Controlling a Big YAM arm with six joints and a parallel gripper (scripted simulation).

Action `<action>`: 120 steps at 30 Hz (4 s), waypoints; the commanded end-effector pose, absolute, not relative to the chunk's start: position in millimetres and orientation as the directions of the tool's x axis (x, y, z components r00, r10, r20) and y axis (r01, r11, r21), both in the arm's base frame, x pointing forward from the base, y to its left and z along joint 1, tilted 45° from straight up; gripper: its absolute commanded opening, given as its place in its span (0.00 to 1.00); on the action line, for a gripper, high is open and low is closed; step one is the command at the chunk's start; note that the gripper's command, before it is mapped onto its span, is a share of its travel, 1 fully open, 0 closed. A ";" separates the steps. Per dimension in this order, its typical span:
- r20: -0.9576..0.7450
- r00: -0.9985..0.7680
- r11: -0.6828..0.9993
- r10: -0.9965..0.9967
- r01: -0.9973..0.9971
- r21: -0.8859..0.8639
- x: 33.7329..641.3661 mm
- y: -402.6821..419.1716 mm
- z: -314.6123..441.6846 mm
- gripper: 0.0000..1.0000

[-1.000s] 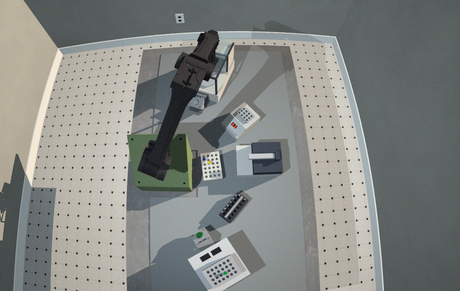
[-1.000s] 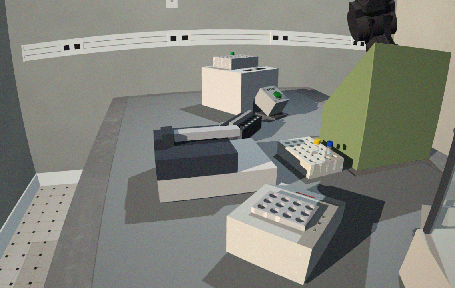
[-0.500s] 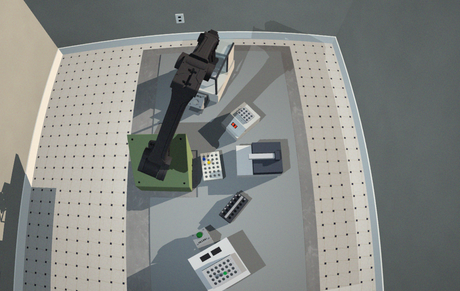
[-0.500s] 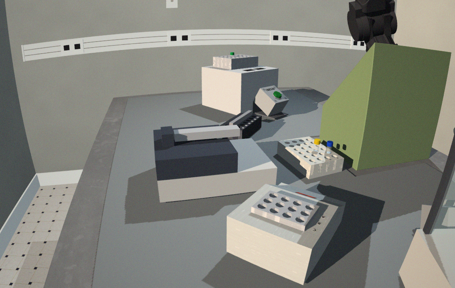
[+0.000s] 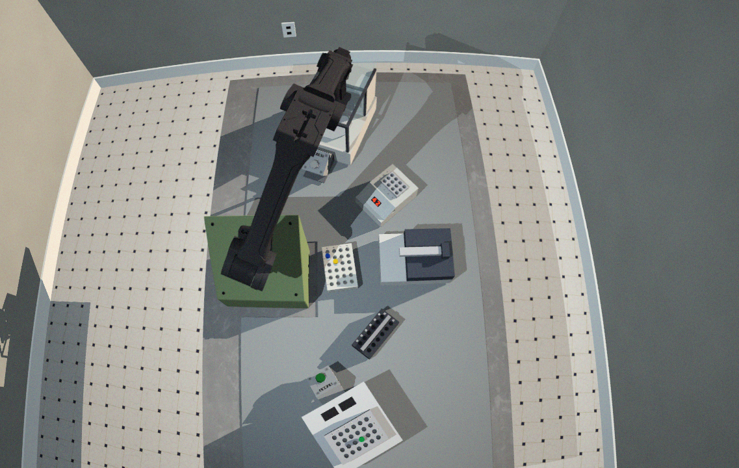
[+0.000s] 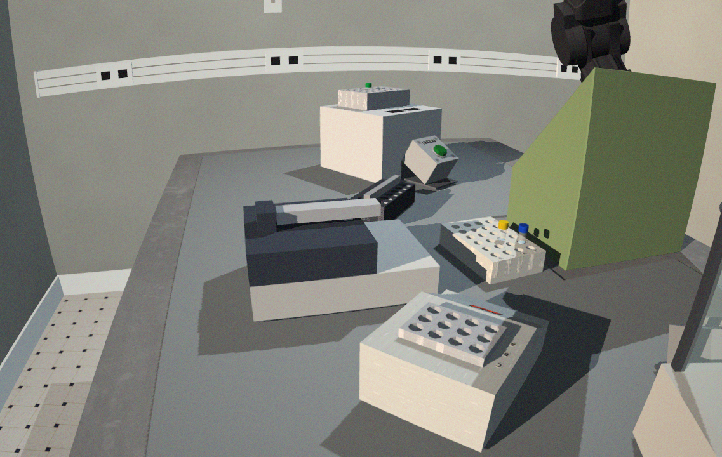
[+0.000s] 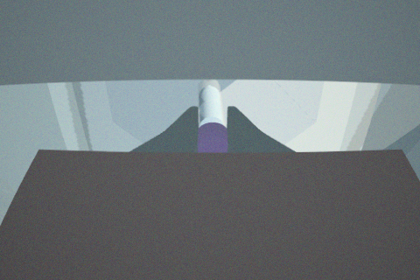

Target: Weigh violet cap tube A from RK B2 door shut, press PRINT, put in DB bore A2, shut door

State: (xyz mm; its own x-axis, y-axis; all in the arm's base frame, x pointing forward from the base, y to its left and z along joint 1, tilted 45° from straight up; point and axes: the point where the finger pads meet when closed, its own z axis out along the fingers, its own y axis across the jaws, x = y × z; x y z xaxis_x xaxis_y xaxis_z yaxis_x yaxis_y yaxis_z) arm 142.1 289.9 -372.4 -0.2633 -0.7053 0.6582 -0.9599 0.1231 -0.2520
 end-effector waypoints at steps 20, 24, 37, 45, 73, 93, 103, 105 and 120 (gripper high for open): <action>0.659 -0.258 0.122 -0.706 -0.962 -0.246 145.3 286.8 -379.4 0.09; 0.659 -0.258 0.122 -0.706 -0.962 -0.246 145.3 286.8 -379.4 0.09; 0.659 -0.258 0.122 -0.706 -0.962 -0.246 145.3 286.8 -379.4 0.09; 0.659 -0.258 0.122 -0.706 -0.962 -0.246 145.3 286.8 -379.4 0.09; 0.636 -0.266 0.127 -0.724 -0.958 -0.256 146.6 305.8 -371.8 0.36; 0.636 -0.266 0.127 -0.724 -0.958 -0.256 146.6 305.8 -371.8 0.36; 0.636 -0.266 0.127 -0.724 -0.958 -0.256 146.6 305.8 -371.8 0.36; 0.636 -0.266 0.127 -0.724 -0.958 -0.256 146.6 305.8 -371.8 0.36; 0.610 -0.271 0.131 -0.745 -0.955 -0.265 145.2 338.1 -351.2 0.36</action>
